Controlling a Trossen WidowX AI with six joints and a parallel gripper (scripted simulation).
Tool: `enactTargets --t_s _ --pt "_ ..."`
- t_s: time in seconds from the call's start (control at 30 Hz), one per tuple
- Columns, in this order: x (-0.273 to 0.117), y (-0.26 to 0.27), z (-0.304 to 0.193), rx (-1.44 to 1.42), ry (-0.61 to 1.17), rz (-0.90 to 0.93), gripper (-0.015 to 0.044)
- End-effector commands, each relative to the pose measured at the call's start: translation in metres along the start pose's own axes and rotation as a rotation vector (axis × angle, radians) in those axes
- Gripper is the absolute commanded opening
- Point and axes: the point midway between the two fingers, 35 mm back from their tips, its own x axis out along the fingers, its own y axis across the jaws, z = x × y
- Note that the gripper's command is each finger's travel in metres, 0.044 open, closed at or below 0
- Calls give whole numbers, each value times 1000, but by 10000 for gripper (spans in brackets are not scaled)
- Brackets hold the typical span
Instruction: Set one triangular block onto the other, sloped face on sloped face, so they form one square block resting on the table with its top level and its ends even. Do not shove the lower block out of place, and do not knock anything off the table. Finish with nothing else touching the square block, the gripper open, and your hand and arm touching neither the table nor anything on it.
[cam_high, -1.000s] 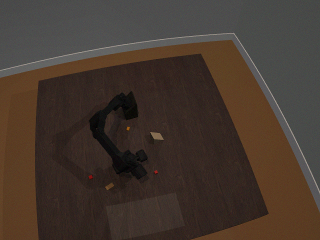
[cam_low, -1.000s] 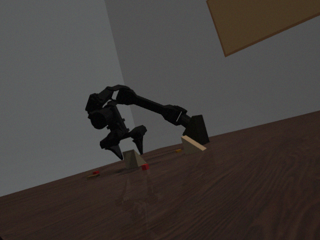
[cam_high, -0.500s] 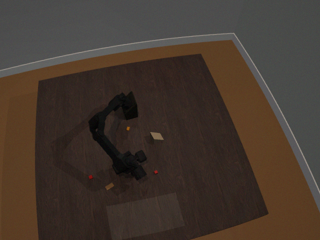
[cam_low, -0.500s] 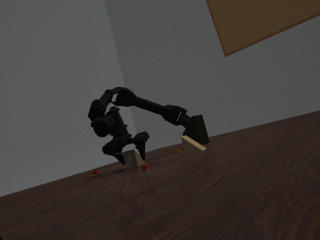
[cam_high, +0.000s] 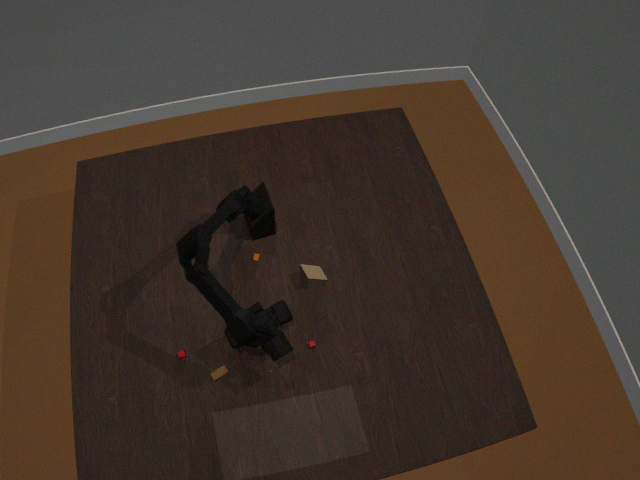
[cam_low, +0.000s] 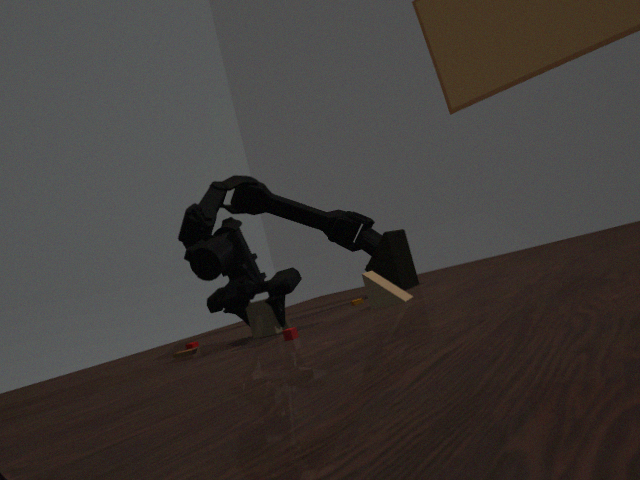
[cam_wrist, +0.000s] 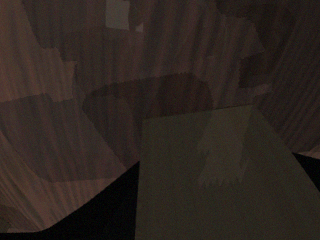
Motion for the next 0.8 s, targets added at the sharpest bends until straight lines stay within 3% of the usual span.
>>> enactTargets --t_s 0.0,0.13,0.4,0.77 --pt "0 -1 0 -3 -2 -5 230" --pt "0 -1 0 -3 -2 -5 203" --pt "-3 0 -1 0 0 -2 0" --pt "-6 0 -12 -5 -190 -1 0"
